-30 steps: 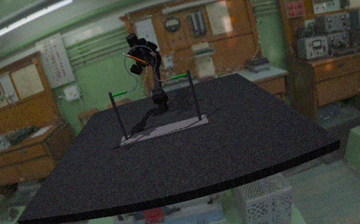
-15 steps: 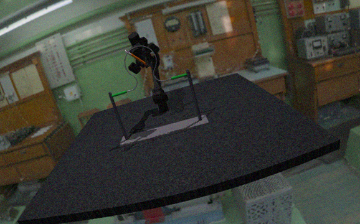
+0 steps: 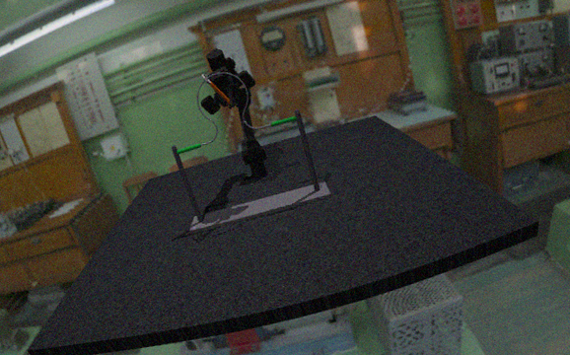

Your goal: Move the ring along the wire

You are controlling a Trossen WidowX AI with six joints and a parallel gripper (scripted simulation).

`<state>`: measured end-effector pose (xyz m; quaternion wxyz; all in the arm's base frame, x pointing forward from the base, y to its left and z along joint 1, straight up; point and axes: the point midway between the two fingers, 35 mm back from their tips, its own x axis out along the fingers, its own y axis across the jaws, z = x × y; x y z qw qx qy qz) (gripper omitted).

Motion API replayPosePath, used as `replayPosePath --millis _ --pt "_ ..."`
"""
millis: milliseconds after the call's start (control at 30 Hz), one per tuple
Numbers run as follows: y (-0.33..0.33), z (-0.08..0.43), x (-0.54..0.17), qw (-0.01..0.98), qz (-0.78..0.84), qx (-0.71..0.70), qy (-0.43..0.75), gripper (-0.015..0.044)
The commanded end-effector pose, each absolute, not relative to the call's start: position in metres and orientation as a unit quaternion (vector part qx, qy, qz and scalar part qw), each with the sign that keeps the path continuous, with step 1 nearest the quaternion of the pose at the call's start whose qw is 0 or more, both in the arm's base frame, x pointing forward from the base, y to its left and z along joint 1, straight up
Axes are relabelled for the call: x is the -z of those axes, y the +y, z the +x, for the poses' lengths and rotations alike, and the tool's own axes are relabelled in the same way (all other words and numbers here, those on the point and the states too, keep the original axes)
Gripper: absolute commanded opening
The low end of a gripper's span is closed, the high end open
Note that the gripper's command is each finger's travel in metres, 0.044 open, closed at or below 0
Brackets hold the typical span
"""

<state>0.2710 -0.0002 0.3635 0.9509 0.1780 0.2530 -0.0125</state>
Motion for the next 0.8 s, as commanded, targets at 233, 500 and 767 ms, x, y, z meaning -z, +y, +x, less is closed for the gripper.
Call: replayPosePath --millis 233,500,767 --pt "-0.0038 0.2710 -0.3627 0.961 0.107 0.033 0.251 -0.0150" --pt "-0.0063 0.2710 -0.3620 0.966 0.057 0.047 0.249 -0.0150" --pt "-0.0089 0.2710 -0.3616 0.967 0.007 0.061 0.246 -0.0150"
